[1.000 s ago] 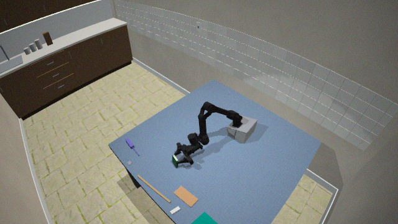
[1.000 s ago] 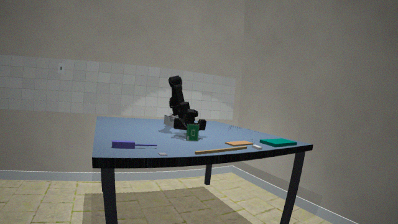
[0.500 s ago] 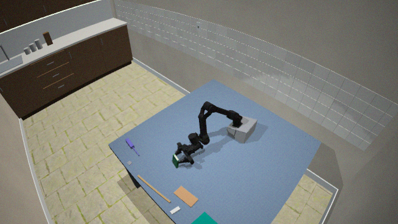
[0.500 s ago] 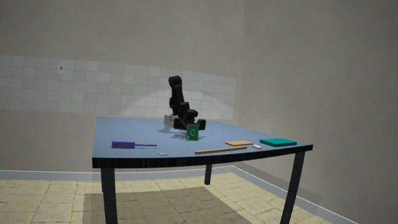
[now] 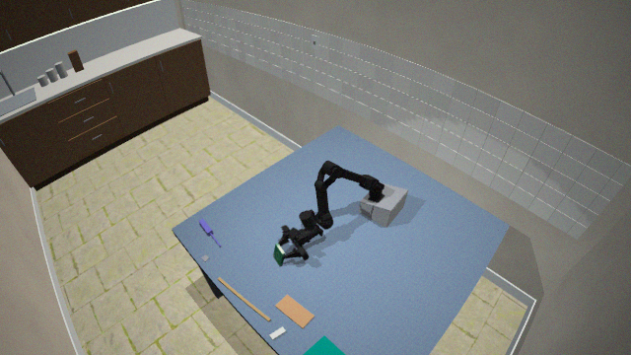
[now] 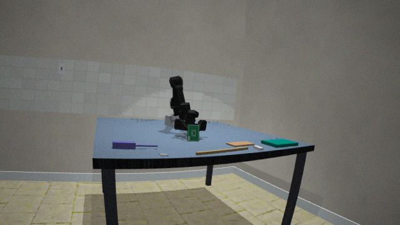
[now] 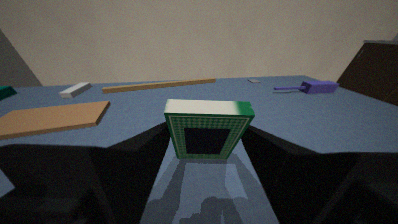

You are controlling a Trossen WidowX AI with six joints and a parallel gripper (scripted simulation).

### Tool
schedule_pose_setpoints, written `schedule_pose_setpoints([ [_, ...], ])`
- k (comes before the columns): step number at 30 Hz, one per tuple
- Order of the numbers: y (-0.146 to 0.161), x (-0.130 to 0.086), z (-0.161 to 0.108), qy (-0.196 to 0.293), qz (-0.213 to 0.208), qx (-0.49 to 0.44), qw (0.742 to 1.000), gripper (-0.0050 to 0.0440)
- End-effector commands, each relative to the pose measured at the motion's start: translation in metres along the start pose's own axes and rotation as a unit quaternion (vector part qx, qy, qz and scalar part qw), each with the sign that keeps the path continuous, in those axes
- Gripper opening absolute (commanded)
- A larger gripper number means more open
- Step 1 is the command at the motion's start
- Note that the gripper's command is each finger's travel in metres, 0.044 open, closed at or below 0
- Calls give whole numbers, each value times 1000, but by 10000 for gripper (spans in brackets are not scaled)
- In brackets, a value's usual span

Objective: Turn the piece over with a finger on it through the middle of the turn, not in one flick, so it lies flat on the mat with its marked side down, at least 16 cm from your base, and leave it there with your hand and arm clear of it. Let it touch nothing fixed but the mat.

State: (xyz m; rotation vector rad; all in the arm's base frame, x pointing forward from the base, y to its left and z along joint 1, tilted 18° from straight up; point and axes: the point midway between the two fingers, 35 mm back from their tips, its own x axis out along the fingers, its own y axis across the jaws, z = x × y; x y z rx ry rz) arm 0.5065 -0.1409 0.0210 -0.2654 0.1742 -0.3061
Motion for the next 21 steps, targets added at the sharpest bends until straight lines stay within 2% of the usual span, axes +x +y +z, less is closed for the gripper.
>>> schedule_pose_setpoints([
  [1,0,-3,-5,5,0,-2,1000,0],
  [21,0,-10,-9,7,-1,-2,1000,0],
])
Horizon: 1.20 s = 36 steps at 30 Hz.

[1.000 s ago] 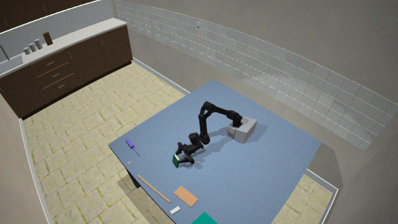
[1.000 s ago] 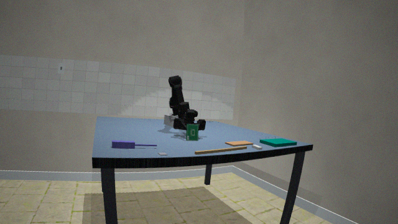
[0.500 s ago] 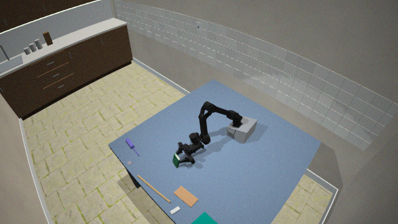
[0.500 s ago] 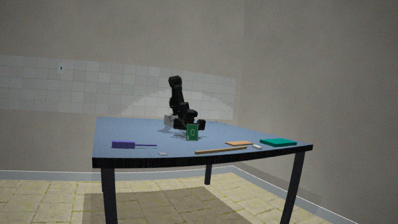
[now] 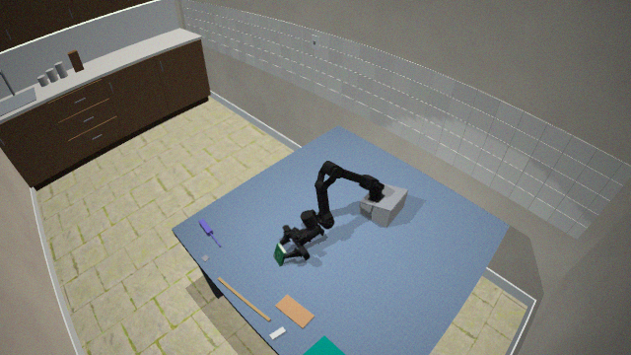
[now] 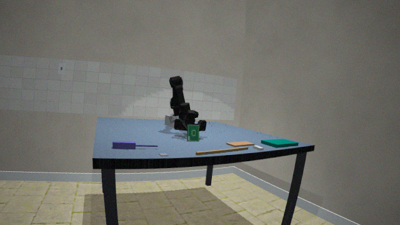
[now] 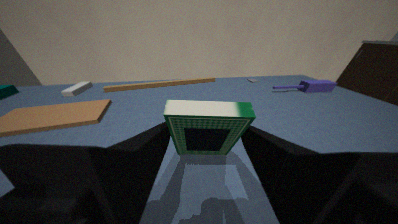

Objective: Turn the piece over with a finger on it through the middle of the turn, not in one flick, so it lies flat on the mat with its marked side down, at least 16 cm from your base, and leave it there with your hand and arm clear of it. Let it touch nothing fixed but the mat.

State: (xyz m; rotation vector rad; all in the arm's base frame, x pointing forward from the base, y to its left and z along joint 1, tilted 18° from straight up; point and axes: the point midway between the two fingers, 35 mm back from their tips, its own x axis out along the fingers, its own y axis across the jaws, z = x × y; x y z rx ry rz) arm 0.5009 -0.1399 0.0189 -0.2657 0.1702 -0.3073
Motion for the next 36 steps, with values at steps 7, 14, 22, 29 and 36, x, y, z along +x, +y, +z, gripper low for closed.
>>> schedule_pose_setpoints([
  [7,0,-5,-7,10,-1,-3,1000,0],
  [14,0,-5,-7,6,-1,-2,1000,0],
  [22,0,-9,-9,10,-2,-3,1000,0],
  [29,0,-7,-8,4,-1,-1,1000,0],
  [36,0,-12,-13,10,-2,-3,1000,0],
])
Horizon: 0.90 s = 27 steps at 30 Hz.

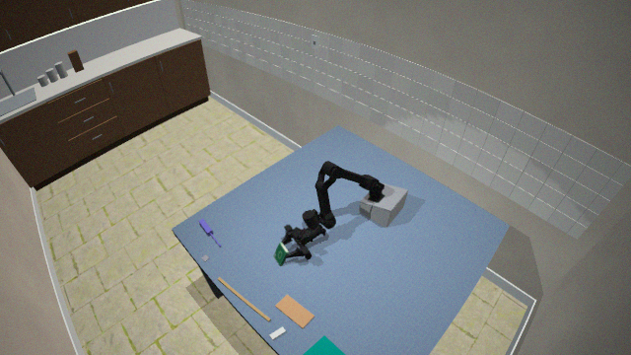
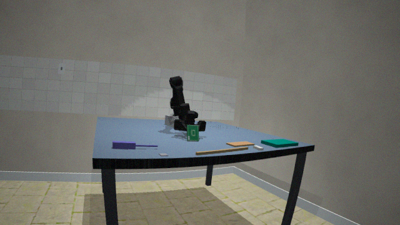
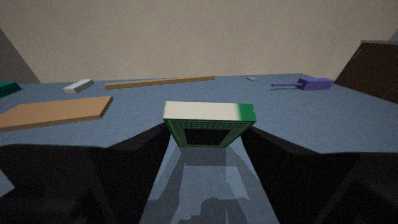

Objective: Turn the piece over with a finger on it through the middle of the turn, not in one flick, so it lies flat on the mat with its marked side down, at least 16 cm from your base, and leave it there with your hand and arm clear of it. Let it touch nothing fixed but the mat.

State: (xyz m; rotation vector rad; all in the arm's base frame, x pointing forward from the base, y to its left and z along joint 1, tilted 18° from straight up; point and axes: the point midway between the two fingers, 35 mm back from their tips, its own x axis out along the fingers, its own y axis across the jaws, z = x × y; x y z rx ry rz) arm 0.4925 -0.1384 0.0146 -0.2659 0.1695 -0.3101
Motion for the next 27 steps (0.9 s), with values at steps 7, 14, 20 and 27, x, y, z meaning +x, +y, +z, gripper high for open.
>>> schedule_pose_setpoints([
  [7,0,-4,-7,10,-1,-3,1000,0],
  [14,0,-5,-8,8,-1,-2,1000,0],
  [20,0,-6,-10,10,-1,-3,1000,0],
  [27,0,-4,-8,4,-1,-1,1000,0],
])
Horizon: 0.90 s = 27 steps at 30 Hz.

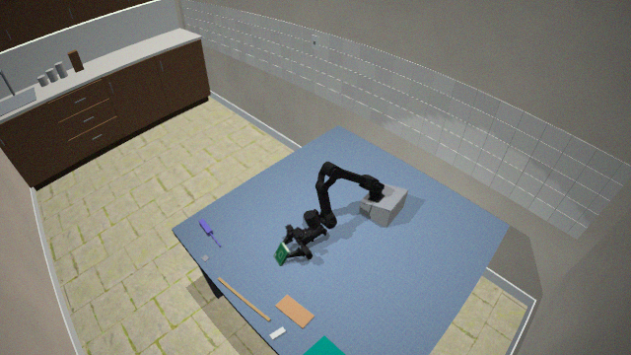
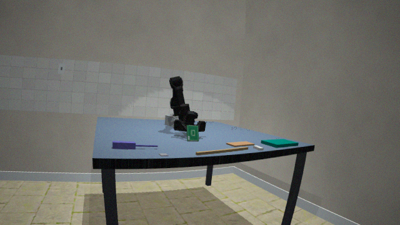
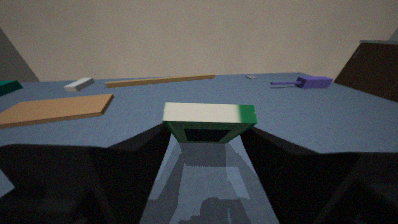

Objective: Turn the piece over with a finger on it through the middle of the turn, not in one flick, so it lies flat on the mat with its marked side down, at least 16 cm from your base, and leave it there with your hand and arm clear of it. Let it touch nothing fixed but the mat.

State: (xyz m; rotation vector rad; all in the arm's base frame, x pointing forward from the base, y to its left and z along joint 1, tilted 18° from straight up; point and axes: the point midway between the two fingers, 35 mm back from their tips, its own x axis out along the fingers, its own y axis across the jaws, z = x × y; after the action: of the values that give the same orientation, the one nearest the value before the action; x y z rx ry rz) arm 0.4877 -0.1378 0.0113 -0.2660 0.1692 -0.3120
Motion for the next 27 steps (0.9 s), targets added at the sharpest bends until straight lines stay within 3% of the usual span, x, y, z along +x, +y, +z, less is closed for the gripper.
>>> schedule_pose_setpoints([
  [1,0,-1,-5,5,0,-1,1000,0],
  [27,0,-6,-11,10,-2,-2,1000,0],
])
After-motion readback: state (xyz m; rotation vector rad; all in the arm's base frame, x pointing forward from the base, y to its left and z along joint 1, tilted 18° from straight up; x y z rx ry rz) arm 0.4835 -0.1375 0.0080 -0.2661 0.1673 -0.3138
